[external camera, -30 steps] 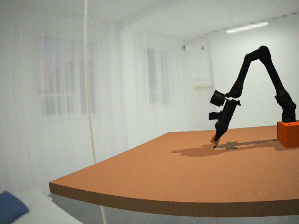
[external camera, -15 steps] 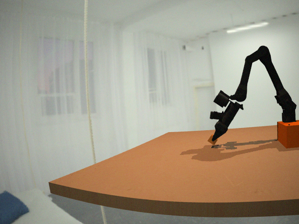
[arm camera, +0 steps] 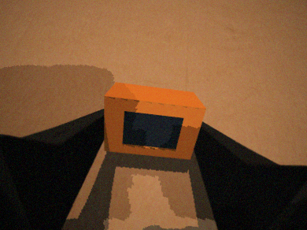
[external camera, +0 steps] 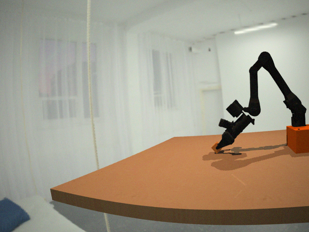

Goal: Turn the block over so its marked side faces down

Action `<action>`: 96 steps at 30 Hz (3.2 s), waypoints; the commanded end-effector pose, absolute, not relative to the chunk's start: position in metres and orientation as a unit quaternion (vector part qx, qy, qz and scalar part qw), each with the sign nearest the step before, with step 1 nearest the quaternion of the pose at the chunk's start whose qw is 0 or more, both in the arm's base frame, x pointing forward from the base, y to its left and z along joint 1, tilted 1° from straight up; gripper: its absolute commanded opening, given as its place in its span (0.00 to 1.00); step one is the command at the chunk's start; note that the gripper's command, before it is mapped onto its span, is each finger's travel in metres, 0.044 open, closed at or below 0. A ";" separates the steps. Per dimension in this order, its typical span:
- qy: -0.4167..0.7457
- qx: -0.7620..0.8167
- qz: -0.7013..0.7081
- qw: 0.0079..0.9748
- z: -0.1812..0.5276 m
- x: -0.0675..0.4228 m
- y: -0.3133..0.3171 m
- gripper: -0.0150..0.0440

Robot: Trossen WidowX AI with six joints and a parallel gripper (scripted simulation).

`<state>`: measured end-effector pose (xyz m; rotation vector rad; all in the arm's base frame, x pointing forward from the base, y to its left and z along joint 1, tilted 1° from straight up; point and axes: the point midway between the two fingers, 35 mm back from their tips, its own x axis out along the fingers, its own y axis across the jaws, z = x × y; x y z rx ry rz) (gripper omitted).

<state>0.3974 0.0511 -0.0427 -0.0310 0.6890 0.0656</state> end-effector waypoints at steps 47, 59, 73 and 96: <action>0.194 -0.013 0.033 0.980 -0.045 0.373 0.047 0.70; 0.194 -0.013 0.033 0.980 -0.045 0.373 0.047 1.00; 0.194 -0.013 0.033 0.980 -0.045 0.373 0.047 1.00; 0.324 -0.018 0.033 0.945 -0.031 0.389 0.051 1.00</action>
